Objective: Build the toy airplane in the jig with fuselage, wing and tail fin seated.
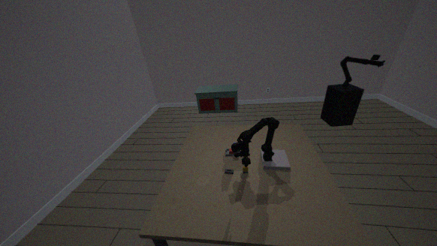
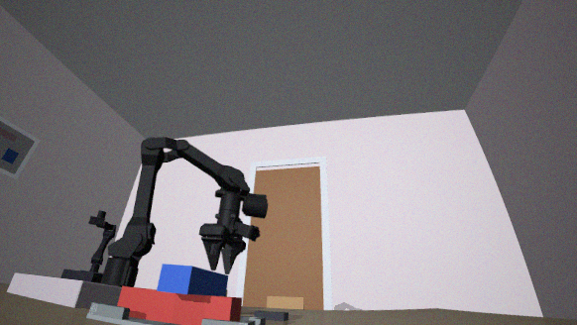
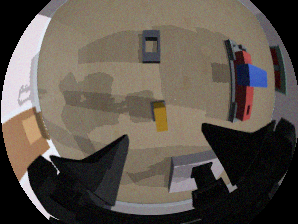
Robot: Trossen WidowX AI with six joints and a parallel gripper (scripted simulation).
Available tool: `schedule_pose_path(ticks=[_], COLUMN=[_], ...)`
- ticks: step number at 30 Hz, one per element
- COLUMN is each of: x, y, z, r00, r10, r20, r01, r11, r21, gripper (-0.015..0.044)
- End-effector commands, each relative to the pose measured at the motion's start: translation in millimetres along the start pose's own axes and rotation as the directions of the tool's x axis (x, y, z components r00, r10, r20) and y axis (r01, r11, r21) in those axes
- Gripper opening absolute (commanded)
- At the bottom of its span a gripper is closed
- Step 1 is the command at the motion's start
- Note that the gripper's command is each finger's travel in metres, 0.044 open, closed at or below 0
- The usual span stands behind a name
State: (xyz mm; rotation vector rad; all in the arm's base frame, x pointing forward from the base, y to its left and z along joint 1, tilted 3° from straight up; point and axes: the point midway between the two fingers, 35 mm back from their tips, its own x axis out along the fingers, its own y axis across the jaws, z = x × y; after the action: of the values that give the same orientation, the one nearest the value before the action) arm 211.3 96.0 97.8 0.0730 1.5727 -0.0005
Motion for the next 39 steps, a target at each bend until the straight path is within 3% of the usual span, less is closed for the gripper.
schedule_pose_path(ticks=[1, 39], x=[10.0, 68.9], y=[0.9, 1.2], z=[-0.8, -0.5], r00=[1.0, 1.0], r10=[0.003, 0.003], r20=[-0.002, -0.003], r01=[-0.003, -0.003], r11=[1.0, 1.0], r21=[0.003, 0.003], gripper=[0.044, 0.044])
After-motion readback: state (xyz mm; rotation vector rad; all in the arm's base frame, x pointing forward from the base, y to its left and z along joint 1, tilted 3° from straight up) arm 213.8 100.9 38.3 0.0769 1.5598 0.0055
